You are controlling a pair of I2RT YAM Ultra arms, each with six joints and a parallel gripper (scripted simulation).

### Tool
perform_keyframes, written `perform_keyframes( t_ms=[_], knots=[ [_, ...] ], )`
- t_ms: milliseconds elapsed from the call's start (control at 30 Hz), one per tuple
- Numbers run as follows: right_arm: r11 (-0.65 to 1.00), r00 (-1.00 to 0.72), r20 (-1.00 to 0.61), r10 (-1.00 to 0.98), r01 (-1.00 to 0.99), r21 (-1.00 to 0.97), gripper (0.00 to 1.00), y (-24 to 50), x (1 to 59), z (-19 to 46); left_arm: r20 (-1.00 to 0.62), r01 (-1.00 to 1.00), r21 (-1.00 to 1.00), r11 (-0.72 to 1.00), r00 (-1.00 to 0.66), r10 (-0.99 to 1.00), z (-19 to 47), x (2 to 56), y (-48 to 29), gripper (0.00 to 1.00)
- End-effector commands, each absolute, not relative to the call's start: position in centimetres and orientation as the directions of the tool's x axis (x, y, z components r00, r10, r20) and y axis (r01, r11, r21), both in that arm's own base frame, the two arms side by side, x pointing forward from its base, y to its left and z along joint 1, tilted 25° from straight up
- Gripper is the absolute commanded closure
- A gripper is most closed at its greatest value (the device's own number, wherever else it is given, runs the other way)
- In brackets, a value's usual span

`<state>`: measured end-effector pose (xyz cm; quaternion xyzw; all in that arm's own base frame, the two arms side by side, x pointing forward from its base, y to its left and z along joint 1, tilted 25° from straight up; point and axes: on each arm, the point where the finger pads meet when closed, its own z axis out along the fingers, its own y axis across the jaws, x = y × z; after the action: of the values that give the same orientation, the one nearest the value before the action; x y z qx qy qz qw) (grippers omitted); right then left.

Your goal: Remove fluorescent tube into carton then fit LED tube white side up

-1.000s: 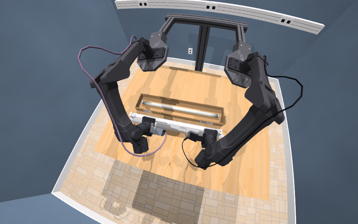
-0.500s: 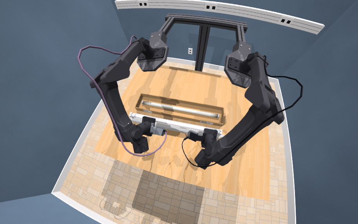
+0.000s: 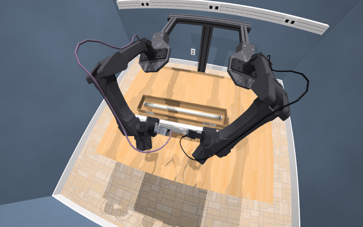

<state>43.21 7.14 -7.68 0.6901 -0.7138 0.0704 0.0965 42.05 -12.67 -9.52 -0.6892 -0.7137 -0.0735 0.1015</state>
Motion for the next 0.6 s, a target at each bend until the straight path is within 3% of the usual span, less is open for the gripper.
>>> perform_keyframes(
  t_ms=[0,133,200,567],
  knots=[
    [-0.010,-0.018,0.214,-0.977,-0.992,-0.128,0.51,8.3,45.1,-6.8,0.224,0.993,0.115,0.017,-0.043,0.974,-9.3,43.5,-14.3,0.51],
    [-0.034,-0.017,0.216,-0.976,-0.973,-0.229,0.51,8.5,44.9,-6.7,0.220,0.976,0.217,-0.002,-0.047,0.974,-9.3,43.3,-15.3,0.51],
    [-0.030,-0.005,0.219,-0.976,-0.988,-0.154,0.51,8.3,43.4,-6.9,0.236,0.990,0.140,-0.029,-0.005,0.972,-9.5,42.0,-14.9,0.51],
    [-0.050,-0.016,0.219,-0.976,-0.955,-0.292,0.51,8.3,43.3,-6.4,0.225,0.963,0.269,-0.025,-0.037,0.974,-9.6,41.4,-15.8,0.51]
  ],
)
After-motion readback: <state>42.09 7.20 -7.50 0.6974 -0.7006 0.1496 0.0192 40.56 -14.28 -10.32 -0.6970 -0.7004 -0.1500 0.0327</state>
